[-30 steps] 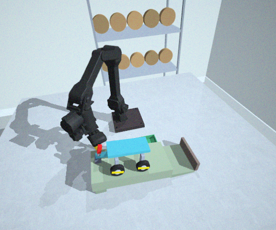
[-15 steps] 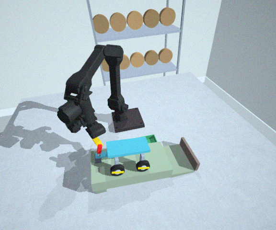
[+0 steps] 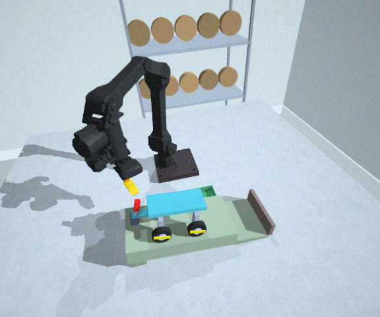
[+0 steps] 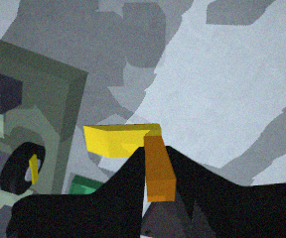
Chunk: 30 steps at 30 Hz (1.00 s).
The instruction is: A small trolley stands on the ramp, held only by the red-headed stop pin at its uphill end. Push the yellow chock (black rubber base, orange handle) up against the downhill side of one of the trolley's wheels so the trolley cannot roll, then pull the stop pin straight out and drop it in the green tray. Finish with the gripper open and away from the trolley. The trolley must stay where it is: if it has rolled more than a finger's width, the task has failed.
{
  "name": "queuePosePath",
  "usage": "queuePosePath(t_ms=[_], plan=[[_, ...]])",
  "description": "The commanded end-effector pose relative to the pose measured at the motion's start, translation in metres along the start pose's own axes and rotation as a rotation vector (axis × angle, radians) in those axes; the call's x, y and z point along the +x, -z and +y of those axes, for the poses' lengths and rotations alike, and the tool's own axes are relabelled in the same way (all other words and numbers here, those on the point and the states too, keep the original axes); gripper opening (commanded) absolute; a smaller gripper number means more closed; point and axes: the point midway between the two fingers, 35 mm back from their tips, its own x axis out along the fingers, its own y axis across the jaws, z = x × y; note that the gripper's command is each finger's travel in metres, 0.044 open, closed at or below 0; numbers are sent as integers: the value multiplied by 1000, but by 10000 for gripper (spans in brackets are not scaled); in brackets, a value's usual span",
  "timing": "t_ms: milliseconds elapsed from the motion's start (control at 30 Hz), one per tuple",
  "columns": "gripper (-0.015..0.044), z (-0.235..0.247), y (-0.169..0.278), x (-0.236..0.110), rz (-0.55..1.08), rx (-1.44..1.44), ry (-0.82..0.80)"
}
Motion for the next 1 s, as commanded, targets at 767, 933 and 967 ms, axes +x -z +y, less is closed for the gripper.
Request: queuePosePath(t_ms=[767,933,967], plan=[[0,2,-8,-40,-12,-211,0],[0,2,-8,-40,-11,-384,1],[0,2,-8,-40,-11,-419,1]])
